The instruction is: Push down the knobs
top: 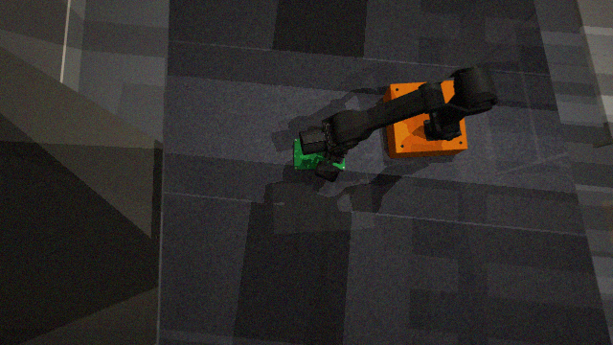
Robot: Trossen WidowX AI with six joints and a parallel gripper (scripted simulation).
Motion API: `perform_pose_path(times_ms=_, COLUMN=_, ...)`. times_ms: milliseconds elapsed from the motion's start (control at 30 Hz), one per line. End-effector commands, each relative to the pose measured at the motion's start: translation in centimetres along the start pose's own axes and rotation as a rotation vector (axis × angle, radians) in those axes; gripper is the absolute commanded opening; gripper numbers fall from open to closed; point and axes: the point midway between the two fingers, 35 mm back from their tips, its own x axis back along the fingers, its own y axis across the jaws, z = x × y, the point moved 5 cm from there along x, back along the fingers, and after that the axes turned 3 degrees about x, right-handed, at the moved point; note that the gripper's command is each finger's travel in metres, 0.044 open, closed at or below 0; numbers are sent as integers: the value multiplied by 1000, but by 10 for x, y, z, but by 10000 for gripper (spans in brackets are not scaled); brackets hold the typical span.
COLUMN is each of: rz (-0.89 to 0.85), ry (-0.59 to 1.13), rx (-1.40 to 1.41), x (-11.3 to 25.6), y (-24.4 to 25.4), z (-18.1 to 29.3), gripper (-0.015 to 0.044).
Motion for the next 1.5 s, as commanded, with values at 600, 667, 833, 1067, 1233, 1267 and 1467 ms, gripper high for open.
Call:
perform_pose_path(times_ms=600, rz=1, ry=9, rx=-2, x=-13, y=2, z=-2, gripper=0)
perform_pose_path(times_ms=667, rz=1, ry=9, rx=-2, x=-11, y=2, z=-2, gripper=0)
perform_pose_path(times_ms=833, rz=1, ry=9, rx=-2, x=-3, y=2, z=-2, gripper=0)
perform_pose_path(times_ms=1067, rz=2, ry=9, rx=-2, x=8, y=3, z=-2, gripper=0)
perform_pose_path(times_ms=1233, rz=2, ry=9, rx=-2, x=16, y=2, z=-2, gripper=0)
perform_pose_path(times_ms=1267, rz=2, ry=9, rx=-2, x=17, y=2, z=-2, gripper=0)
perform_pose_path(times_ms=1467, rz=5, ry=7, rx=-2, x=17, y=2, z=-2, gripper=79)
